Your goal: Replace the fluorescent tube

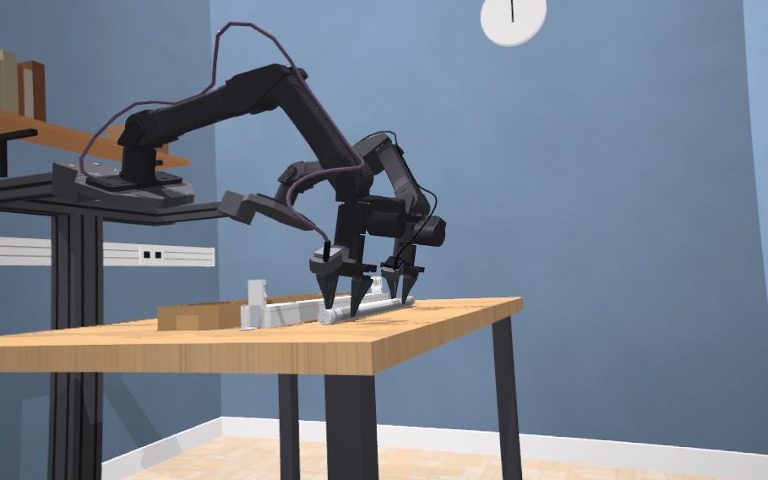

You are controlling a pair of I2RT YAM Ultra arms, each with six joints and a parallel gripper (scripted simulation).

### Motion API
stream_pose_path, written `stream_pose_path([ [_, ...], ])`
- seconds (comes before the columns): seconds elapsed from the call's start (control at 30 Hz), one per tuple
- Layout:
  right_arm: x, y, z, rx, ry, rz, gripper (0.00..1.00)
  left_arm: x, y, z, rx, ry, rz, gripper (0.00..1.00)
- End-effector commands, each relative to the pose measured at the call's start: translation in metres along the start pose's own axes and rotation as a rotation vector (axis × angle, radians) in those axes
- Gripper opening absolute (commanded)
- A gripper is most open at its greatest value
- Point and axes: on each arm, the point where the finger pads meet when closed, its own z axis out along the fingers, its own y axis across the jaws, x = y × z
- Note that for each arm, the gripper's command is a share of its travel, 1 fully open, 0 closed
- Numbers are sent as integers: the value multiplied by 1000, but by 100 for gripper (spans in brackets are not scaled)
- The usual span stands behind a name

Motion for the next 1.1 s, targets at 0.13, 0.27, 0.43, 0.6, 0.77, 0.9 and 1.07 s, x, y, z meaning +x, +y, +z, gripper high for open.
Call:
stream_pose_path([
  [0.13, -1, 7, -12, -18, -7, -5, 11, -4, 1, -9, -1, -12, 17, 11],
  [0.27, -1, 10, -12, -30, -7, -1, 11, -4, 1, -9, -1, -12, 17, 11],
  [0.43, -1, 10, -12, -30, -7, -1, 11, -4, 1, -9, -1, -12, 17, 11],
  [0.6, -1, 10, -12, -30, -7, -1, 11, -4, 1, -9, -1, -12, 17, 11],
  [0.77, 3, -2, -13, 0, -6, -7, 11, -5, -5, -12, 11, -9, 22, 11],
  [0.9, 3, 3, -18, -14, -6, -4, 11, -8, -7, -14, 13, -8, 14, 11],
  [1.07, -1, 20, -31, -52, -6, -2, 11, -14, 13, -20, -44, -29, 3, 11],
])
